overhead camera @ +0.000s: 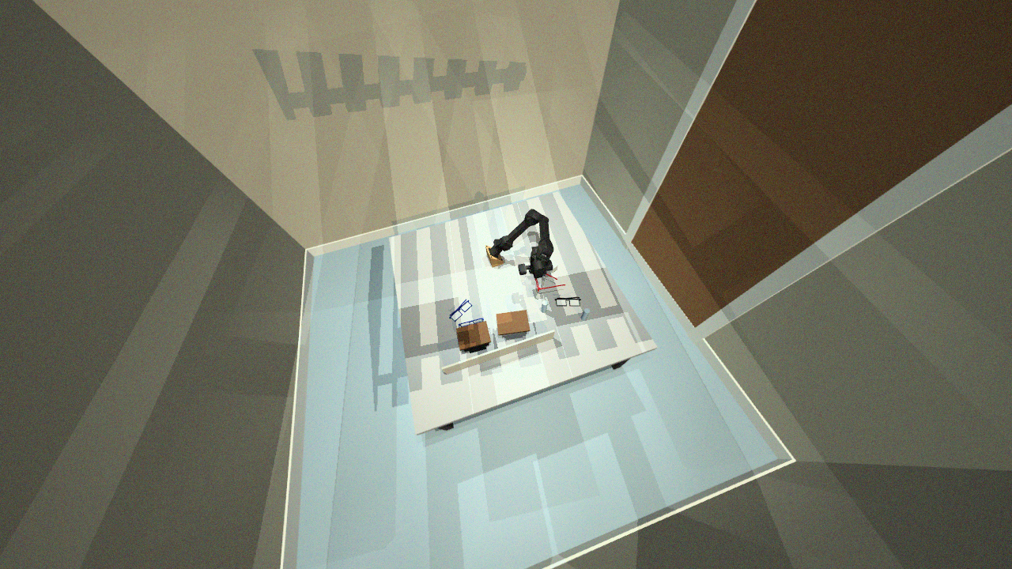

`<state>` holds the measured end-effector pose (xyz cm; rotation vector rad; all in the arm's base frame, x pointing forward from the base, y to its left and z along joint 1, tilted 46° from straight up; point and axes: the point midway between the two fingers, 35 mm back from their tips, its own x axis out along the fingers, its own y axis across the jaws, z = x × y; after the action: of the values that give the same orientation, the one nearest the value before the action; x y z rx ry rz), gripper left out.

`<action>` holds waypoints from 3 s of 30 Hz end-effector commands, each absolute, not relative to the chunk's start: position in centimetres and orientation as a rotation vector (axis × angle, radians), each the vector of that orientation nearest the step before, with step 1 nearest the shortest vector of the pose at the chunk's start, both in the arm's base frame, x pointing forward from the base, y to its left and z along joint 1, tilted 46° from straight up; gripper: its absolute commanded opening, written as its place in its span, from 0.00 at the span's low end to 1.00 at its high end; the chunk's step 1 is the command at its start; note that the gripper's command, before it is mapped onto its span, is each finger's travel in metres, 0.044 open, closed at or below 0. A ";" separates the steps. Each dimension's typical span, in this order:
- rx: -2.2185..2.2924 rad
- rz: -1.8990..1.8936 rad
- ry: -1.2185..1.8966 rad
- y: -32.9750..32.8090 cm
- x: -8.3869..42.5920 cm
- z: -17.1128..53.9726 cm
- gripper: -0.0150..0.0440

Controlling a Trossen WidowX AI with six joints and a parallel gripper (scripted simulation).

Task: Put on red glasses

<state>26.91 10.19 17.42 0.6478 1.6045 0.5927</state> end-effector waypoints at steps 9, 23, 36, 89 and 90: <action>0.658 0.592 1.609 13.3 26.6 14.5 0.25; 0.660 0.595 1.609 14.1 26.8 13.1 0.25; 0.660 0.594 1.609 13.7 27.3 12.7 0.25; 0.659 0.594 1.608 12.7 30.1 11.2 0.25; 0.659 0.594 1.608 12.7 30.2 11.2 0.25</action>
<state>29.83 12.82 11.43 0.6559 1.6057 0.5970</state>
